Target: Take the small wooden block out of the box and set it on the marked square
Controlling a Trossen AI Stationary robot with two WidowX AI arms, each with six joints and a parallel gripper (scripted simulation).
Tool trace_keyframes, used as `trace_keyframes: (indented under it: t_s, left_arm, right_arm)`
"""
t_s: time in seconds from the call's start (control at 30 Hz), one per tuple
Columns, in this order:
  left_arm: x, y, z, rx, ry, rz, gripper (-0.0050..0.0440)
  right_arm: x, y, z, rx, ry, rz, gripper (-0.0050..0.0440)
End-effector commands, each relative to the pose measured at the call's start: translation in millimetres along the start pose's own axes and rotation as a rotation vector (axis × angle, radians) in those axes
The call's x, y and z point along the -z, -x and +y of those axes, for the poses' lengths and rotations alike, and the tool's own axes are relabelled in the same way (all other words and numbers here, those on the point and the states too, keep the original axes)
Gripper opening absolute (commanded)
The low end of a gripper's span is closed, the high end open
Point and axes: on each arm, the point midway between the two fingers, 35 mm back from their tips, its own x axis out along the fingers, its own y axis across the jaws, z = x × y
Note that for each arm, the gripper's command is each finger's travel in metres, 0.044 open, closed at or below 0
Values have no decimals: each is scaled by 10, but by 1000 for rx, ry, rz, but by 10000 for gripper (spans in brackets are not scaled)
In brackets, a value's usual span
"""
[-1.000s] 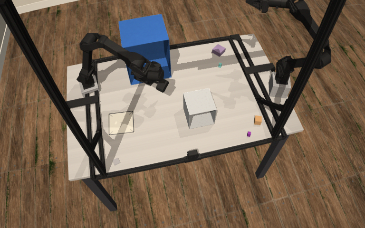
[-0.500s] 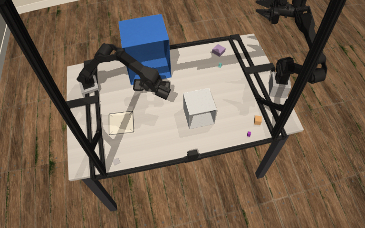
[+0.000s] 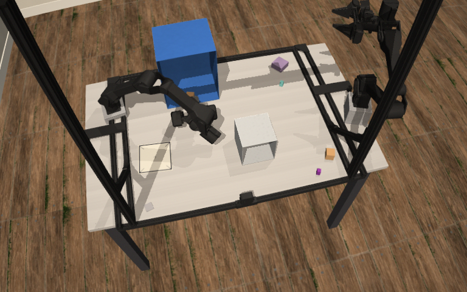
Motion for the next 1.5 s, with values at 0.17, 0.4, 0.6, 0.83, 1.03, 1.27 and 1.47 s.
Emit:
trace_keyframes:
  t_s: [0.17,0.4,0.6,0.83,1.03,1.27,1.47]
  left_arm:
    - [9,-5,-12,-6,11,-18,400]
    - [9,-5,-12,-6,11,-18,400]
    - [9,-5,-12,-6,11,-18,400]
    - [-12,-34,-12,-6,11,-18,400]
    - [-37,-68,-11,-6,11,-18,400]
    - [-81,-128,-11,-6,11,-18,400]
    - [-112,-172,-10,-6,11,-18,400]
  right_arm:
    - [34,16,6,-7,5,-2,400]
    - [34,16,6,-7,5,-2,400]
    - [34,16,6,-7,5,-2,400]
    - [34,16,6,-7,5,-2,400]
    - [34,16,6,-7,5,-2,400]
    - [34,16,6,-7,5,-2,400]
    - [34,16,6,-7,5,-2,400]
